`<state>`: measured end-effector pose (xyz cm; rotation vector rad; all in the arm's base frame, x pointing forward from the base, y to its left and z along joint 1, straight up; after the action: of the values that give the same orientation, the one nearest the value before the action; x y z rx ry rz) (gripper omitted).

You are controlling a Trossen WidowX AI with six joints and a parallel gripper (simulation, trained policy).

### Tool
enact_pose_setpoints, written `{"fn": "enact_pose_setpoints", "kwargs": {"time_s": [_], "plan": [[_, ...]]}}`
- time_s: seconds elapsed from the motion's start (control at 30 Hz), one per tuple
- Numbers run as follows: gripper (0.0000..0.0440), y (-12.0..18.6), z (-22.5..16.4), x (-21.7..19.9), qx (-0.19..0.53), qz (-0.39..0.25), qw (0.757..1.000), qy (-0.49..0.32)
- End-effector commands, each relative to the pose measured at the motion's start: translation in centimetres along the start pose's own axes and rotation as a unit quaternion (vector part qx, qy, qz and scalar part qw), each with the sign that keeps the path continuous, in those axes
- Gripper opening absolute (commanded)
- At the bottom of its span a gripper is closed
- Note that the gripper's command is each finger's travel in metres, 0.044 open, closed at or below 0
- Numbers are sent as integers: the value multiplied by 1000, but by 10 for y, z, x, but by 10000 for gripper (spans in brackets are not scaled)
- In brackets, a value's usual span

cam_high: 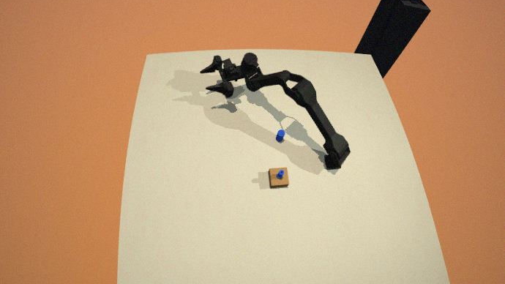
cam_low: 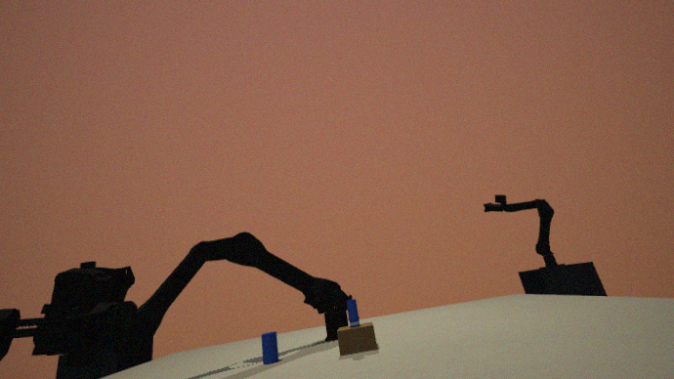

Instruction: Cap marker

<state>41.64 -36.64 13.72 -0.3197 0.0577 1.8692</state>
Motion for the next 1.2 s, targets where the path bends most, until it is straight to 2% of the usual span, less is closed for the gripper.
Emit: {"fn": "enact_pose_setpoints", "kwargs": {"time_s": [0.0,0.2,0.67,1.17], "plan": [[374,0,2,-2,3,-6,1000,-5],[234,-3,22,-16,17,-45,998,-42],[258,-22,73,-30,51,-125,985,-112],[282,-43,115,-20,99,-190,961,-175]]}}
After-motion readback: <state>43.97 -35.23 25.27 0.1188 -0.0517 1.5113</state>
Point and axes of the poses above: the point midway between the two fingers, 35 mm back from their tips, its own y axis back along the fingers, its own x axis across the jaws, z = x × y, the point moved 7 cm from there along y, back along the fingers, and after that the axes turned 6 degrees about y, right-handed, at the moved point
